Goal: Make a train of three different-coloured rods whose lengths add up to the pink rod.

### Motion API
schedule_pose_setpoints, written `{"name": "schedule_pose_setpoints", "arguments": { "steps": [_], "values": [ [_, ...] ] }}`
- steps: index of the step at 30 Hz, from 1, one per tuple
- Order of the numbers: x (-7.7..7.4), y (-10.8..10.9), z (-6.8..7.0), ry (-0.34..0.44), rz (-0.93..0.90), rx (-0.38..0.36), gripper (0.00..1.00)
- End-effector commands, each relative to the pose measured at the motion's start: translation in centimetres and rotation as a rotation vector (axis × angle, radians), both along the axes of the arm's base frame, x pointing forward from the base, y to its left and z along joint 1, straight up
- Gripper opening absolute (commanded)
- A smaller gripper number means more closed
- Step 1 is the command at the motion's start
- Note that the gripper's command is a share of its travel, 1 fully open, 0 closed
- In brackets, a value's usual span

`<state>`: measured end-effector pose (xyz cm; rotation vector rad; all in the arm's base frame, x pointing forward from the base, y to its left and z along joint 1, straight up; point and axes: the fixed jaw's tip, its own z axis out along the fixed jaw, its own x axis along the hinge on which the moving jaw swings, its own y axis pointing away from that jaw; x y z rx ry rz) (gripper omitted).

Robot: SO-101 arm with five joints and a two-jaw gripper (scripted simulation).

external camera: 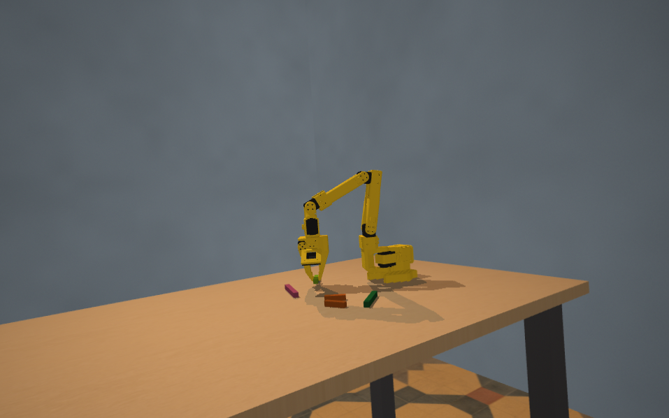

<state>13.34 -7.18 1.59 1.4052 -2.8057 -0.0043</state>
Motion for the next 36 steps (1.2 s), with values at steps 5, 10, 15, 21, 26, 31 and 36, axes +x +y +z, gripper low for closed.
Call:
{"name": "schedule_pose_setpoints", "arguments": {
  "steps": [5,10,15,21,26,31,36],
  "values": [
    [0.88,-0.38,0.39,-0.05,-0.001,-0.025,0.0],
    [0.89,-0.38,0.14,-0.05,-0.001,-0.025,0.0],
    [0.89,-0.38,0.01,-0.05,-0.001,-0.025,0.0],
    [0.89,-0.38,-0.12,-0.05,-0.001,-0.025,0.0],
    [0.75,-0.31,-0.24,-0.045,-0.001,-0.023,0.0],
    [0.75,-0.31,-0.24,-0.045,-0.001,-0.023,0.0],
    [0.75,-0.31,-0.24,-0.045,-0.001,-0.023,0.0]
  ]
}}
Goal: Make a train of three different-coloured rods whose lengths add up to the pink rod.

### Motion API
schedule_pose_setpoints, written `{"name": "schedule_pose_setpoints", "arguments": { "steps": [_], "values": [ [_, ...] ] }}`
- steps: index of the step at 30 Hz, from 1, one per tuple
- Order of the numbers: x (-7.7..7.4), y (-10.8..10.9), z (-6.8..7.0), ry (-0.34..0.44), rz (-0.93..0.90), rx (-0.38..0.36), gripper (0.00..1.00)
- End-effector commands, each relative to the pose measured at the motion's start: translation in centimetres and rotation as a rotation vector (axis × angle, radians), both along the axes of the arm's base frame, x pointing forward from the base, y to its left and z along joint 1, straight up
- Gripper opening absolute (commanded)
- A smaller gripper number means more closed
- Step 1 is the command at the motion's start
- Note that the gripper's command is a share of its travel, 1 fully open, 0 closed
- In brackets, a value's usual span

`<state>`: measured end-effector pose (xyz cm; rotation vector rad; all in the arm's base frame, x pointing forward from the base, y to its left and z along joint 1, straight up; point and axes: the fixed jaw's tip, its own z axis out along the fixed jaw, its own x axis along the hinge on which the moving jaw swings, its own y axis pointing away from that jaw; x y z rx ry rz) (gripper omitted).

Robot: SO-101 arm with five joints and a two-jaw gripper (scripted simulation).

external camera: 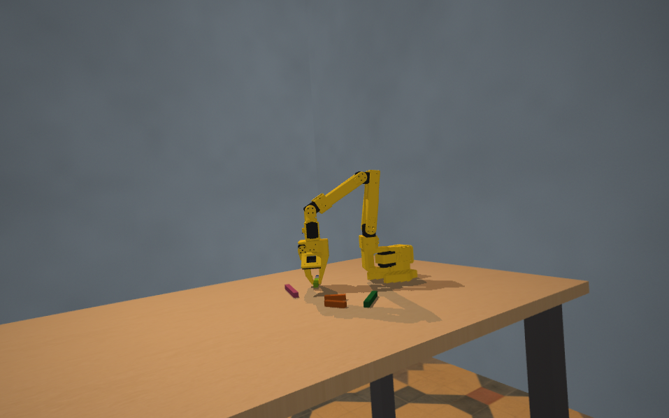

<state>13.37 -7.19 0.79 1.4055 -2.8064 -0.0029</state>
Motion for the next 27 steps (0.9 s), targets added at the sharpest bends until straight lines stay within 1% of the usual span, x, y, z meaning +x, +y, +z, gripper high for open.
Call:
{"name": "schedule_pose_setpoints", "arguments": {
  "steps": [1,12,19,27],
  "values": [
    [0.72,-0.3,0.56,-0.044,0.0,-0.022,0.0],
    [0.72,-0.3,0.56,-0.044,0.0,-0.022,0.01],
    [0.72,-0.3,0.56,-0.044,0.0,-0.022,0.05],
    [0.72,-0.3,0.56,-0.044,0.0,-0.022,0.06]
  ]
}}
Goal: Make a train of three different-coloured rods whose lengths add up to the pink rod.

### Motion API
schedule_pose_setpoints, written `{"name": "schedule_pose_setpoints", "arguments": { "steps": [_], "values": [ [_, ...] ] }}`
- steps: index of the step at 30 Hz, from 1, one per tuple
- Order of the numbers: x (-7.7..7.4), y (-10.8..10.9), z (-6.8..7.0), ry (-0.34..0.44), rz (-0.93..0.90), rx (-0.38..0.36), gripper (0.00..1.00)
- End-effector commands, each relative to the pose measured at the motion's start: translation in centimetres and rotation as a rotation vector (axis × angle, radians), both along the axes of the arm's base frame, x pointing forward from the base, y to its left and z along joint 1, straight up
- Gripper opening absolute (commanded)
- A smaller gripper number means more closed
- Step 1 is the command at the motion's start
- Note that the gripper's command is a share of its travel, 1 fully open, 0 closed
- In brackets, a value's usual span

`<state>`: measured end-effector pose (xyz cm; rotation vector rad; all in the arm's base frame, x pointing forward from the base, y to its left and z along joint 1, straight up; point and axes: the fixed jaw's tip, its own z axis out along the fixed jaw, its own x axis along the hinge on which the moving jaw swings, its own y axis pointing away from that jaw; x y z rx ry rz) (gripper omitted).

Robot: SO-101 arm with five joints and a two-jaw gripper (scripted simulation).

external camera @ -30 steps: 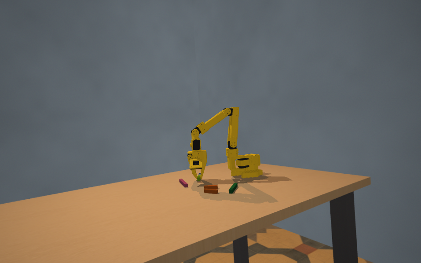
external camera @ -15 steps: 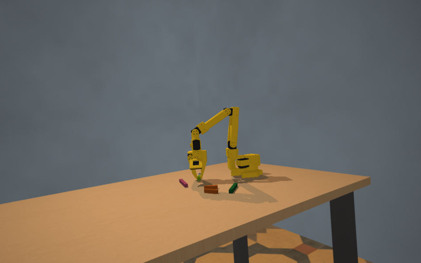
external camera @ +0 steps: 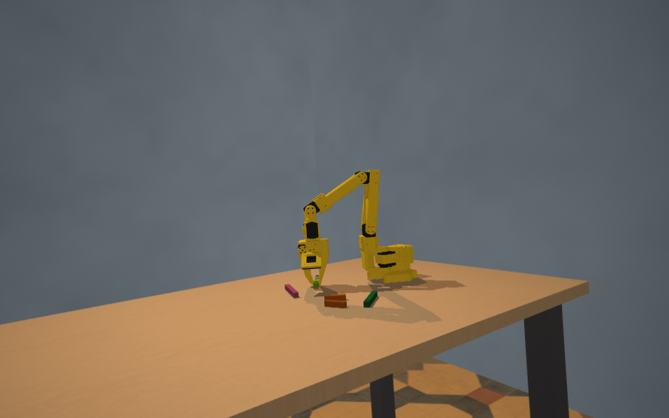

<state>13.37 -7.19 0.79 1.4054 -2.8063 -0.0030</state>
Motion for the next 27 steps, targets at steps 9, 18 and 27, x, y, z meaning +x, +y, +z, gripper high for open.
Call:
{"name": "schedule_pose_setpoints", "arguments": {
  "steps": [9,18,27],
  "values": [
    [0.72,-0.3,0.56,-0.044,0.0,-0.022,0.09],
    [0.72,-0.3,0.56,-0.044,0.0,-0.022,0.15],
    [0.72,-0.3,0.56,-0.044,0.0,-0.022,0.17]
  ]
}}
